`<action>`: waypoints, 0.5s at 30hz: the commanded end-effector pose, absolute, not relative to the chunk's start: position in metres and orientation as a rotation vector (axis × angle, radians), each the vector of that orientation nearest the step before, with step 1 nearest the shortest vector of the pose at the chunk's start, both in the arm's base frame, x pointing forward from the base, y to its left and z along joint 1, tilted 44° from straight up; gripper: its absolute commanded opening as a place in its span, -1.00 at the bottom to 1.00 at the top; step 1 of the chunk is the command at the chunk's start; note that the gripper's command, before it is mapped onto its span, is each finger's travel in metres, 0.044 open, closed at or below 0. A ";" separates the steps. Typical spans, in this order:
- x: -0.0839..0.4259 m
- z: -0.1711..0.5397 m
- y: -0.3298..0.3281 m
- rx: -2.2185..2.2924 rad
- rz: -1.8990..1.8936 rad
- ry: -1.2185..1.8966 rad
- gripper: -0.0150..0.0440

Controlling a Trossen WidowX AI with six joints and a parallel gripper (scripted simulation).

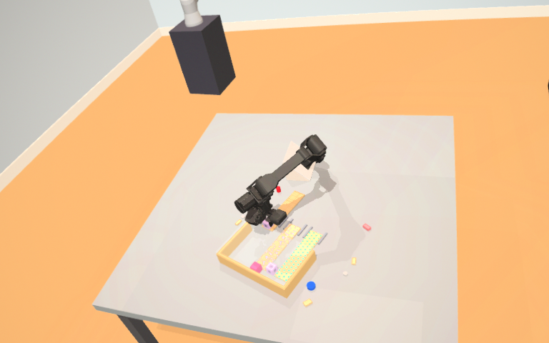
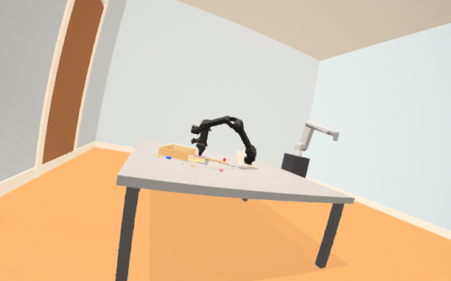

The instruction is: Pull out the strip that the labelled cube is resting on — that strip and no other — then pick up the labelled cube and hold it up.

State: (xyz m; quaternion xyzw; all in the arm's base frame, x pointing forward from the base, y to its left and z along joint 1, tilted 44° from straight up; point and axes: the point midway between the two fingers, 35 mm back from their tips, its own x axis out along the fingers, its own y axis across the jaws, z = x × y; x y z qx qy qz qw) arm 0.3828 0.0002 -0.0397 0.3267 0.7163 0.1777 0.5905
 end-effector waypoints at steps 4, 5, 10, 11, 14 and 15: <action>0.383 -0.040 0.000 0.760 0.414 1.668 -0.22; 0.383 -0.040 0.000 0.760 0.414 1.668 -0.31; 0.367 -0.029 -0.010 0.761 0.411 1.669 -0.49; 0.363 -0.025 -0.013 0.761 0.411 1.670 -0.49; 0.349 -0.016 -0.021 0.763 0.410 1.671 -0.49; 0.344 -0.013 -0.023 0.764 0.409 1.672 -0.49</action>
